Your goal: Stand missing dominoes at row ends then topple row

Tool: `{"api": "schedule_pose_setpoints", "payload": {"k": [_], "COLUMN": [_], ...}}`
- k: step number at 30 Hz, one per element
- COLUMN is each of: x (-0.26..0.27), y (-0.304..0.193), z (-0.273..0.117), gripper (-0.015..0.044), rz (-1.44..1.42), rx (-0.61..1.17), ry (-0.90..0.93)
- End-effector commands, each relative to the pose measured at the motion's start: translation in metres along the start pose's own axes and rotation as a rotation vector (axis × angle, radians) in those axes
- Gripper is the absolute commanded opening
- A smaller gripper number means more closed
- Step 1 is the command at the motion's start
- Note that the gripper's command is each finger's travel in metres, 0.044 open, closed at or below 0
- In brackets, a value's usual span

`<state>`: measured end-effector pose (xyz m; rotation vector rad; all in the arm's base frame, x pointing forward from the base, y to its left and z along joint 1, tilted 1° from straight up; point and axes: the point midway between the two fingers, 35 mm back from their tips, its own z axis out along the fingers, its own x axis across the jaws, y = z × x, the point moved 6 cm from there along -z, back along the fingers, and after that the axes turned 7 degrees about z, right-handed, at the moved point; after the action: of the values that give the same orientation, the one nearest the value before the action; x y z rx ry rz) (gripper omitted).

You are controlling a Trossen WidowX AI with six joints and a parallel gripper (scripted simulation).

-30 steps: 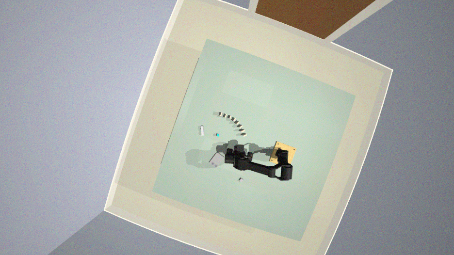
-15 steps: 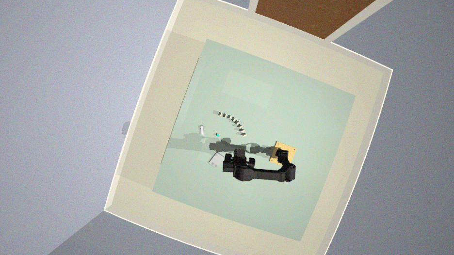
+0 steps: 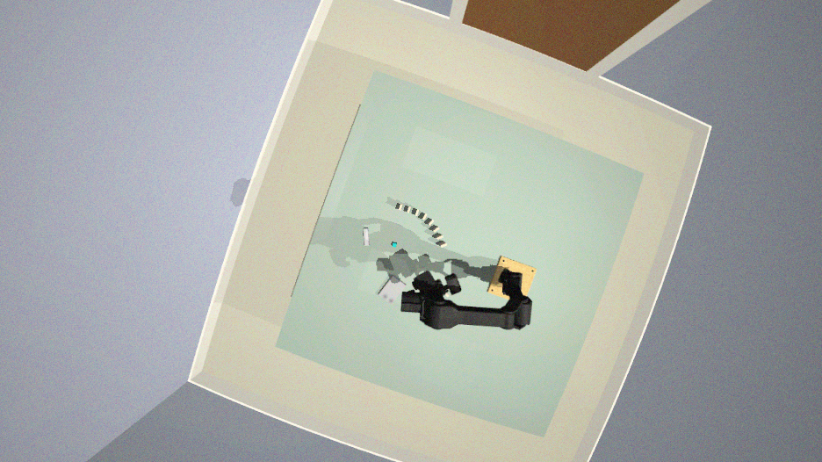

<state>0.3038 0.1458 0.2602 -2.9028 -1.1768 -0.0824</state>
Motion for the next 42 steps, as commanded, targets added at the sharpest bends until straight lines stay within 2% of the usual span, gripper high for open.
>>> {"api": "schedule_pose_setpoints", "payload": {"k": [1, 6, 16, 35, 42], "x": [0.009, 0.015, 0.020, 0.021, 0.028], "y": [0.006, 0.010, 0.015, 0.015, 0.022], "z": [0.000, 0.000, 0.000, 0.000, 0.013], "gripper": [0.0021, 0.0021, 0.0021, 0.0021, 0.0021], "rz": [-0.627, -1.102, -1.615, -1.622, -1.574], "rx": [-0.002, -0.002, -0.002, -0.004, -0.068], "ry": [-0.003, -0.003, -0.003, -0.001, 0.093]}}
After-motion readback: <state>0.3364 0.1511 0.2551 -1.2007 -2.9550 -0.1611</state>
